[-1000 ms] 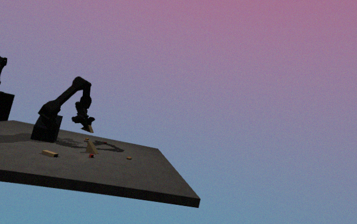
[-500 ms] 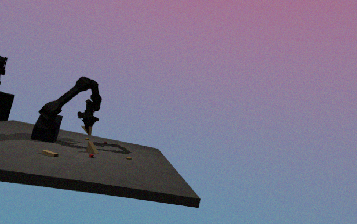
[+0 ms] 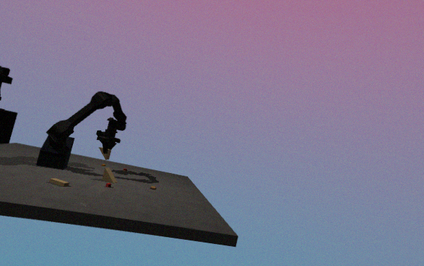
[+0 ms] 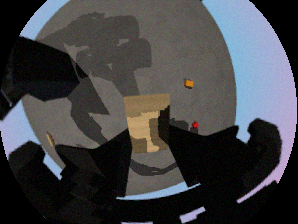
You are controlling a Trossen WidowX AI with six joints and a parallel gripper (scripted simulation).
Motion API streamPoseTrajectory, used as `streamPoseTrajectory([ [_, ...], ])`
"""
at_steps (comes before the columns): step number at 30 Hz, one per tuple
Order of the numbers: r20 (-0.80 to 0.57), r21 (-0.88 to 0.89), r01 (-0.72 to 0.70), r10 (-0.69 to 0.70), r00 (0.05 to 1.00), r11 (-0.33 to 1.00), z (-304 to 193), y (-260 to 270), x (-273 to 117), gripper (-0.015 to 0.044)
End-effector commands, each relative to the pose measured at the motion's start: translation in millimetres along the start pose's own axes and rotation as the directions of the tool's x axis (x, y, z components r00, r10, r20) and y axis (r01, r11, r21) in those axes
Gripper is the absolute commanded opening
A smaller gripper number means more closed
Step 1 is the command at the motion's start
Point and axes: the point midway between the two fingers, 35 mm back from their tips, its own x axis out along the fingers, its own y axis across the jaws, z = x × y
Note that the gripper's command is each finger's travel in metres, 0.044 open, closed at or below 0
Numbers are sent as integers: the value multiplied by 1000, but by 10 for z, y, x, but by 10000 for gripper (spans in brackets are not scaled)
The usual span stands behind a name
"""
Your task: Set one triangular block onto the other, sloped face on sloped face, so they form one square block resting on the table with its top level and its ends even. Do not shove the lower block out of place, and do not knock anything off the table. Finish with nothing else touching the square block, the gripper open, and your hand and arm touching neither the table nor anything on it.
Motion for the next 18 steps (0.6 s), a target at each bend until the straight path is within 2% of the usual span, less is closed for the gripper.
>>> streamPoseTrajectory([
  [1,7,3,17,-17,1000,1000,-159,21,-80,0],
  [18,21,28,45,-46,999,999,-737,208,-236,0],
])
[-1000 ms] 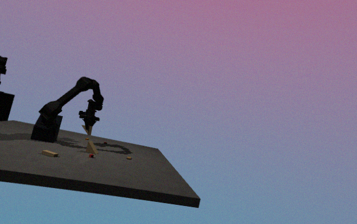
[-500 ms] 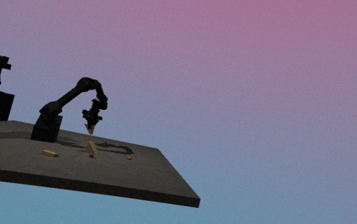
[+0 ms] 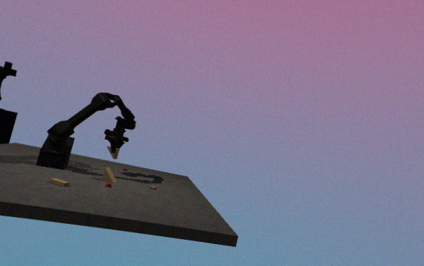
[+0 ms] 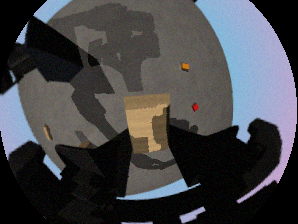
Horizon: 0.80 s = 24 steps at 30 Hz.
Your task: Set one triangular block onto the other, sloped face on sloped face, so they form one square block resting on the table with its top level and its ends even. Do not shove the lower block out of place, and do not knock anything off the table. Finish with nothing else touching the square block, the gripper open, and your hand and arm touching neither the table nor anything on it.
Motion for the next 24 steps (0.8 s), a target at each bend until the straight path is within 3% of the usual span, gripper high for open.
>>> streamPoseTrajectory([
  [1,-3,4,13,-13,1000,1000,-178,58,-77,0],
  [24,-10,5,21,-21,1000,1000,-990,583,-291,0],
])
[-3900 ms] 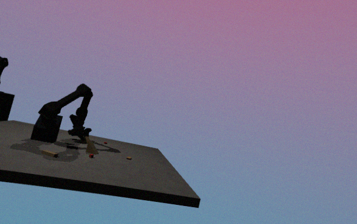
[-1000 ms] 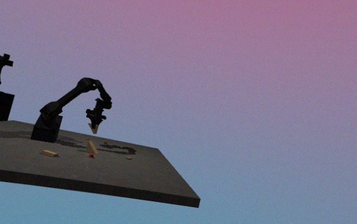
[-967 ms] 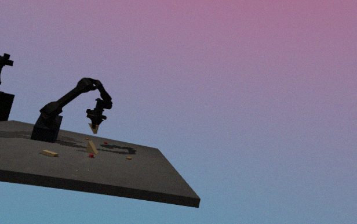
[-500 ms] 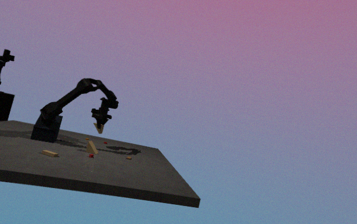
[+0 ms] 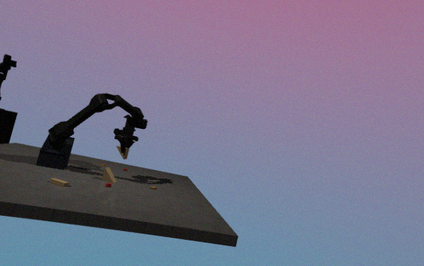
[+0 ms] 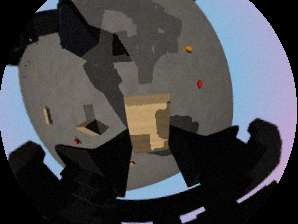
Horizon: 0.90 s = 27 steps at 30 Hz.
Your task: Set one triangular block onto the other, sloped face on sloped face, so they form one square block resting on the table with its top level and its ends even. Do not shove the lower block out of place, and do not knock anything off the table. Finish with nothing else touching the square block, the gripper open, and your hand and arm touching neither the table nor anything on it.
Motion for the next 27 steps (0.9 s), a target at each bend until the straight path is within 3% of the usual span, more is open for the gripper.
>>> streamPoseTrajectory([
  [1,-6,1,5,-5,1000,1000,-166,137,-61,0],
  [27,-20,-12,-20,19,1000,1000,-892,1075,-230,0],
])
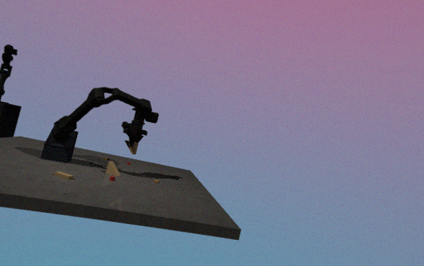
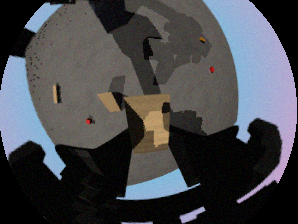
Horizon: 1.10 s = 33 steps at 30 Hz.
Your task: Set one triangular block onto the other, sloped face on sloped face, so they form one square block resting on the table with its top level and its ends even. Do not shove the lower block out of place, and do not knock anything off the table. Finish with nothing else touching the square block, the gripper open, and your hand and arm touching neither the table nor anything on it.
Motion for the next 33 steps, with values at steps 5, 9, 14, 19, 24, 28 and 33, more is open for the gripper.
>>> streamPoseTrajectory([
  [5,-9,1,-10,10,1000,1000,-200,369,-58,0],
  [9,-11,-1,-17,17,1000,1000,-276,546,-74,0],
  [14,-12,-2,-28,28,1000,1000,-358,773,-94,0],
  [19,-13,-4,-39,39,999,999,-419,946,-110,0],
  [24,-13,-4,-39,39,999,999,-416,952,-90,0],
  [28,-13,-4,-38,38,999,999,-385,952,29,0],
  [33,-13,-4,-38,38,999,999,-335,956,186,0],
])
